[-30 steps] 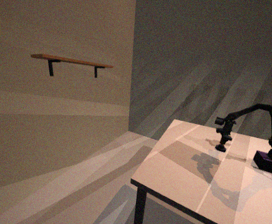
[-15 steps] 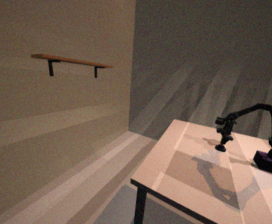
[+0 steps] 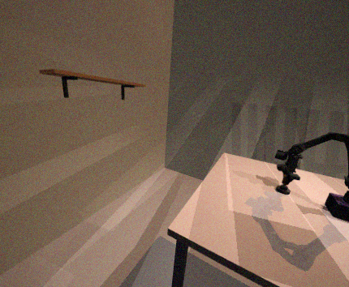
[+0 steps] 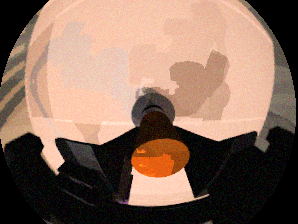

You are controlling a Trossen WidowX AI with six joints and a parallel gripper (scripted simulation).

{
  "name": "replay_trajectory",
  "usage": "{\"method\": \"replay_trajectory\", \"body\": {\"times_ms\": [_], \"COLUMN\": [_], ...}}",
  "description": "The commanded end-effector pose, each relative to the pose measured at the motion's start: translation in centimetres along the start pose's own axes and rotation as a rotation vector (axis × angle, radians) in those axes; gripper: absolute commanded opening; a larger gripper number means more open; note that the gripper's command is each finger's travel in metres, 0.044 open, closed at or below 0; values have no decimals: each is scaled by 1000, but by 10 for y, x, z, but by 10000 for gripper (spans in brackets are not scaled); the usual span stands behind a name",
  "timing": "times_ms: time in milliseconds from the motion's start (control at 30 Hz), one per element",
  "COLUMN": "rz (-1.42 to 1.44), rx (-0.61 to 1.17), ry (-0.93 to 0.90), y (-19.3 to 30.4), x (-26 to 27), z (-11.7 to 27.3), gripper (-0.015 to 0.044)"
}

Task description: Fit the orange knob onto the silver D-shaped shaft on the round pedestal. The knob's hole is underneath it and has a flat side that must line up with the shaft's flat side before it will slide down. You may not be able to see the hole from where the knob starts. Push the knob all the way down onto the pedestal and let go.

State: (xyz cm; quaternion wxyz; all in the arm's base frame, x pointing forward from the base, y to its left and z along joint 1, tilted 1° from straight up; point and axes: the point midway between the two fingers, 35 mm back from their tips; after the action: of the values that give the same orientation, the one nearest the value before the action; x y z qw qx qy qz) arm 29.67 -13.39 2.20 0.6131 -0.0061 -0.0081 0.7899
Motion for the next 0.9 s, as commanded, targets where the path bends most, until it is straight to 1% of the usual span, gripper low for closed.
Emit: {"method": "replay_trajectory", "body": {"times_ms": [0, 667, 733, 867], "rz": [6, 6, 32, 175], "rx": [-2, -2, -2, -1], "ry": [6, 6, 6, 6], "y": [-1, 1, 1, 3], "x": [-2, 0, 0, 2], "z": [-1, 3, 3, 2], "gripper": [0, 0, 0, 0]}}
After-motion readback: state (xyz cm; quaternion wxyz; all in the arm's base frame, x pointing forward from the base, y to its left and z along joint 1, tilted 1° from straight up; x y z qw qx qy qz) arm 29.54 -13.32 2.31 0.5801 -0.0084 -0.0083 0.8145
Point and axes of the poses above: the point midway between the two fingers, 35 mm back from their tips, its own z axis back along the fingers, its own x axis across the jaws, y = z × x, and after that the axes turned 12 degrees about z, right-handed
